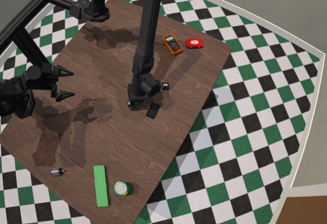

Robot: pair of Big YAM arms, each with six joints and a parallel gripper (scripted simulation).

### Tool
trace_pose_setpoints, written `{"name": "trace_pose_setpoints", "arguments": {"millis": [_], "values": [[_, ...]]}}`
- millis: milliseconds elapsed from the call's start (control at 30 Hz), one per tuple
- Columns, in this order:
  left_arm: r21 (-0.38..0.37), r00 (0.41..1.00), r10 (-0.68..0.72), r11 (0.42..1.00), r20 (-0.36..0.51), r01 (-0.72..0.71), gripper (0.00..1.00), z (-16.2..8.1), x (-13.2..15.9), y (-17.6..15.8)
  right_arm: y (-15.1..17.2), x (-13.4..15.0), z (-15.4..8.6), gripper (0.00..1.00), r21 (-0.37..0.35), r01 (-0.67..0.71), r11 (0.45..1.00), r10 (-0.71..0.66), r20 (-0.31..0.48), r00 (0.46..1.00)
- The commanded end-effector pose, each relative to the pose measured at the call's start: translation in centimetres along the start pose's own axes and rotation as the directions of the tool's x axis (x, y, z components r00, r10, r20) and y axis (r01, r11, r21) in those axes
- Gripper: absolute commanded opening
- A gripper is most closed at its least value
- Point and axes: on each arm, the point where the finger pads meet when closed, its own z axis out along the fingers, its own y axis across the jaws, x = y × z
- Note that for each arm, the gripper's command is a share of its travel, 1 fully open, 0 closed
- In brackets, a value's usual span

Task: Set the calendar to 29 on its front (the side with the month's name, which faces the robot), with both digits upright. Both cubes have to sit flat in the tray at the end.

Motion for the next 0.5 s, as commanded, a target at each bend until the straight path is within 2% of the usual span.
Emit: {"name": "trace_pose_setpoints", "arguments": {"millis": [0,33,167,200,300,467], "values": [[-0.016,0.989,-0.146,0.989,-0.019,0.146,0.24,-1.0,-1.2,-0.8,0.1,-0.6,0.4,1.0,0.002,-0.01,1.0,0.01,0.005,1.0],[-0.054,0.98,-0.193,0.98,-0.05,0.19,0.24,-0.5,-0.7,0.3,0.1,-0.6,0.4,1.0,0.002,-0.01,1.0,0.01,0.005,1.0],[-0.153,0.921,-0.364,0.927,-0.139,0.343,0.24,-1.0,-0.3,2.7,0.1,-0.6,0.4,1.0,0.002,-0.01,1.0,0.01,0.005,1.0],[-0.187,0.909,-0.388,0.915,-0.155,0.358,0.24,-0.4,0.2,3.7,0.1,-0.6,0.4,1.0,0.002,-0.01,1.0,0.01,0.005,1.0],[-0.219,0.887,-0.424,0.897,-0.184,0.384,0.24,-0.6,0.5,4.5,0.1,-0.6,0.4,1.0,0.002,-0.01,1.0,0.01,0.005,1.0],[-0.199,0.904,-0.378,0.919,-0.197,0.341,0.24,-0.3,0.7,4.0,0.1,-0.6,0.4,1.0,0.002,-0.01,1.0,0.01,0.005,1.0]]}}
